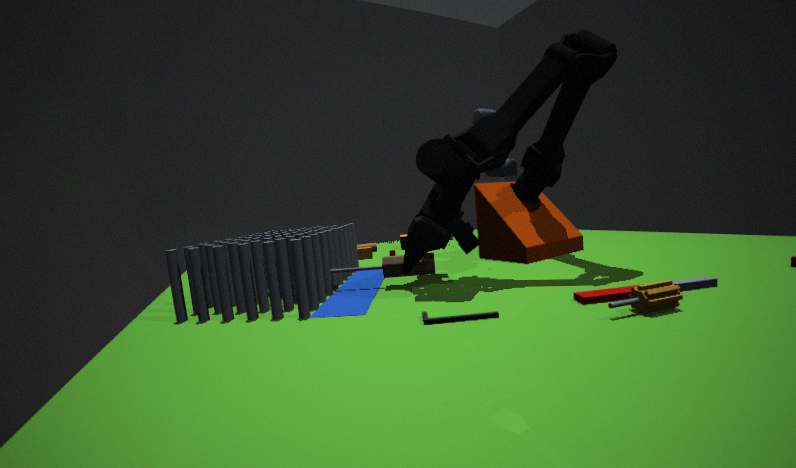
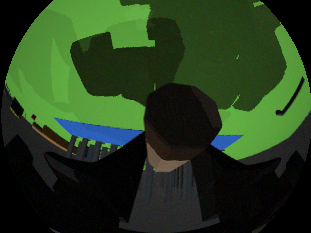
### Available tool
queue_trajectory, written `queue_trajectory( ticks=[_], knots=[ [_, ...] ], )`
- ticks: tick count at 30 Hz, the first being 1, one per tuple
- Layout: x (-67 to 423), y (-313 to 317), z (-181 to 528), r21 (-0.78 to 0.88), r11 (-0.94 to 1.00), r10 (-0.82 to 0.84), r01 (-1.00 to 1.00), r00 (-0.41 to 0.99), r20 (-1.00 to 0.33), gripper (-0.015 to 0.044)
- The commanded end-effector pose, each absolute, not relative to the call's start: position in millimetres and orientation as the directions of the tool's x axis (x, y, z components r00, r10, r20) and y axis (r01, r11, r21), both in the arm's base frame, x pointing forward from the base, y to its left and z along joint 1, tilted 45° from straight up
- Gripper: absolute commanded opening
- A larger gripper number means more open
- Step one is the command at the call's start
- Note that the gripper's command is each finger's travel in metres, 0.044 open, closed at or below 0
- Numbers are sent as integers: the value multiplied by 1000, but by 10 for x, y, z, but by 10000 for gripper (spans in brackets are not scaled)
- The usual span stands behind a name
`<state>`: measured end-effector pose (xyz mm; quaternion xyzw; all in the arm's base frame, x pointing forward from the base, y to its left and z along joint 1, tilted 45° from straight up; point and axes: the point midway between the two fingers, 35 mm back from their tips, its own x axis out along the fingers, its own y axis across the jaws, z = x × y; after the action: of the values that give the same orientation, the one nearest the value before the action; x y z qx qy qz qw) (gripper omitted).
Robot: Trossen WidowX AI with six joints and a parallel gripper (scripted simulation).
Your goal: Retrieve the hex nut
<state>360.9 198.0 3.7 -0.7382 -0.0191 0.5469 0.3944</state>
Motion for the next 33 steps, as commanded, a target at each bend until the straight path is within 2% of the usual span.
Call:
queue_trajectory(
  ticks=[1,33],
  knots=[
    [3665,1974,44,-608,-688,462,-397,408,-788,0],
    [3882,1924,-41,-608,-688,461,-396,409,-788,0]
  ],
)
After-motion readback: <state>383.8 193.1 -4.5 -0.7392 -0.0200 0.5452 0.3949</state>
